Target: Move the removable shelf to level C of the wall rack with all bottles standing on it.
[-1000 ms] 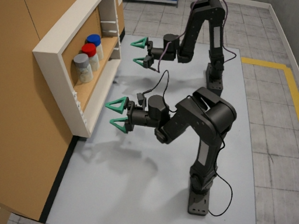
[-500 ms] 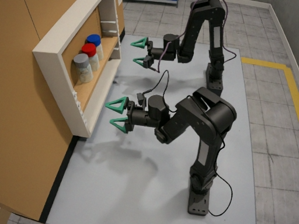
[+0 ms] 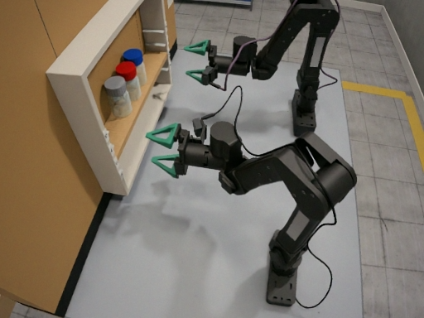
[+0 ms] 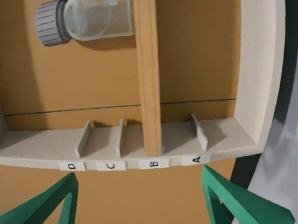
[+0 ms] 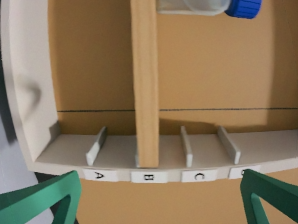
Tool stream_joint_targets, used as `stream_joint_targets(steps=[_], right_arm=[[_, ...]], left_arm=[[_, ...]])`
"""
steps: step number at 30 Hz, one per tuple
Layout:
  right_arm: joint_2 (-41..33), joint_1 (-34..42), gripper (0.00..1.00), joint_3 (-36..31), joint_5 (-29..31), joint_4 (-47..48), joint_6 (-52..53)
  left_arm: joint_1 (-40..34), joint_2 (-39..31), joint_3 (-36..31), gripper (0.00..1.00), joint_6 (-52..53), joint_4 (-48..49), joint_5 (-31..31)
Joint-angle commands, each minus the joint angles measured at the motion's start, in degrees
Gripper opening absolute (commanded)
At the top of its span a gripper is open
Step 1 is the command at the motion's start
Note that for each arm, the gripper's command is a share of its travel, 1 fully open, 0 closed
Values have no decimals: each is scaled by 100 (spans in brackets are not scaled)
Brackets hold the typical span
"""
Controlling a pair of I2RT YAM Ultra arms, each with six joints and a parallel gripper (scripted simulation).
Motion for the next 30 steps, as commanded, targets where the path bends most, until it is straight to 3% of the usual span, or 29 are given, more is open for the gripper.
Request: stream_joint_targets(steps=[1,15,30], right_arm=[[-282,-63,100,229,-47,-477,-10],[-1235,-62,100,813,-44,-2005,-12],[-1240,-63,100,849,-48,-2085,-7]], left_arm=[[61,-232,225,100,-32,-448,27],[60,-960,894,100,-23,-1831,25],[62,-963,932,100,-52,-1921,30]])
